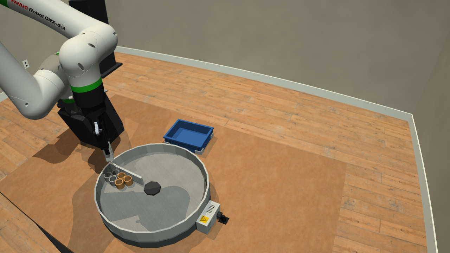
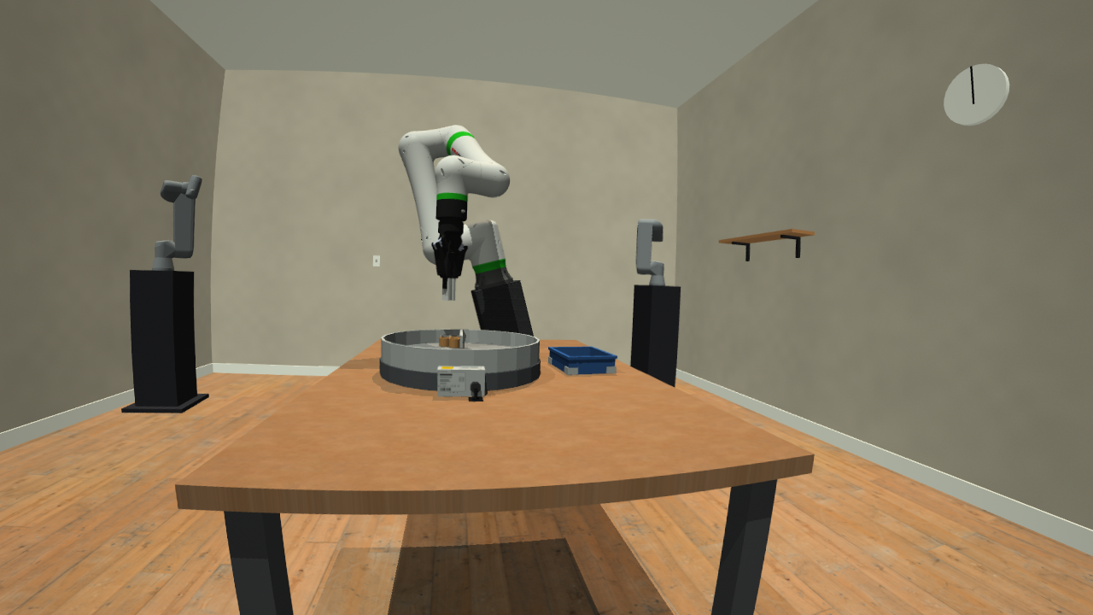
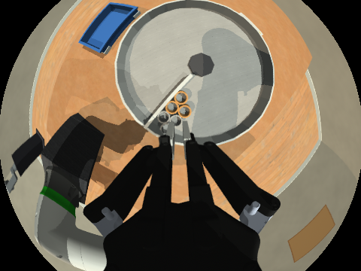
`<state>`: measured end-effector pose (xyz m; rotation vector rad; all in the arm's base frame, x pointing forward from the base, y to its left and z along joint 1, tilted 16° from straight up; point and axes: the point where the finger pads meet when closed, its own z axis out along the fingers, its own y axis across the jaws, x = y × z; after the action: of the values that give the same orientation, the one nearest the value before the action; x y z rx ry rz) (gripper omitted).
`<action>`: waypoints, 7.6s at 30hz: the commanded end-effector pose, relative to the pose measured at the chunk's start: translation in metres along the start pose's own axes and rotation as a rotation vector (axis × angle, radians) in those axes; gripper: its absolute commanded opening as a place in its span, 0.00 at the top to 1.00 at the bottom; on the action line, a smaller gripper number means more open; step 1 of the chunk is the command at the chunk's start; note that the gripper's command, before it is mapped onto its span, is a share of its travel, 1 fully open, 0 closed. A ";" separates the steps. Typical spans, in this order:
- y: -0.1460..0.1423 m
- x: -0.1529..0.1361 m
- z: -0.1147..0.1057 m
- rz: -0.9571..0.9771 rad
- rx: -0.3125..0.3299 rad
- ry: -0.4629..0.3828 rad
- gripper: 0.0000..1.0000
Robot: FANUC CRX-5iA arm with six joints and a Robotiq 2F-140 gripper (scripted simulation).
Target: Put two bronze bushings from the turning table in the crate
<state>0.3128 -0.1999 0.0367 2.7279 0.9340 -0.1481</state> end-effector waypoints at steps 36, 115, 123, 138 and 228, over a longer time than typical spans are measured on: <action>0.022 0.012 0.052 0.000 -0.008 -0.562 0.94; 0.028 0.015 0.087 0.000 -0.010 -0.698 0.94; 0.028 0.015 0.087 0.000 -0.010 -0.698 0.94; 0.028 0.015 0.093 0.000 -0.010 -0.698 0.94; 0.028 0.015 0.116 0.000 -0.010 -0.698 0.94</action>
<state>0.3396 -0.2438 -0.0717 2.3693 0.7096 -1.0075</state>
